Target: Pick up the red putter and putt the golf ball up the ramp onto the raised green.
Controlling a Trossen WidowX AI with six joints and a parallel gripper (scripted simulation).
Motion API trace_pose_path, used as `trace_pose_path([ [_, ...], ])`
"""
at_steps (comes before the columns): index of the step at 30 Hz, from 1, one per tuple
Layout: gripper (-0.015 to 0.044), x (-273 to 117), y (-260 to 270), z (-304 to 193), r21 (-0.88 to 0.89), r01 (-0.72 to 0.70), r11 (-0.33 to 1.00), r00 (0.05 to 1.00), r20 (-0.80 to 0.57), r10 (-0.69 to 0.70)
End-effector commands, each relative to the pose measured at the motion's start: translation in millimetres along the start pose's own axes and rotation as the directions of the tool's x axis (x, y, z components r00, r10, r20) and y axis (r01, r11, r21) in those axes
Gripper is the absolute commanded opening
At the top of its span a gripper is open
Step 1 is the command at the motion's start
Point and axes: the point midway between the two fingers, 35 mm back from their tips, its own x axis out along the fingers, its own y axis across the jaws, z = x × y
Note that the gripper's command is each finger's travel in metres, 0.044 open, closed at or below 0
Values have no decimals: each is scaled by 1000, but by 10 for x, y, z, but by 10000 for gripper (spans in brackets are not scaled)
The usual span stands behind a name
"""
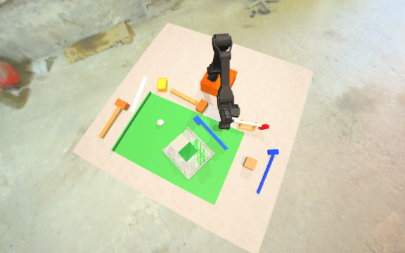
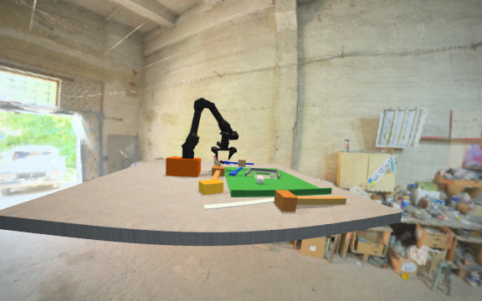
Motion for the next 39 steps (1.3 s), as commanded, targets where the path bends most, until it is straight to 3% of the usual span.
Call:
trace_pose_path([
  [1,440,176,48,-60,8,-16,1000,1000,-3,16],
  [34,440,460,58,-139,8,-17,1000,1000,-3,17],
  [39,309,437,30,-126,3,-9,1000,1000,-2,9],
])
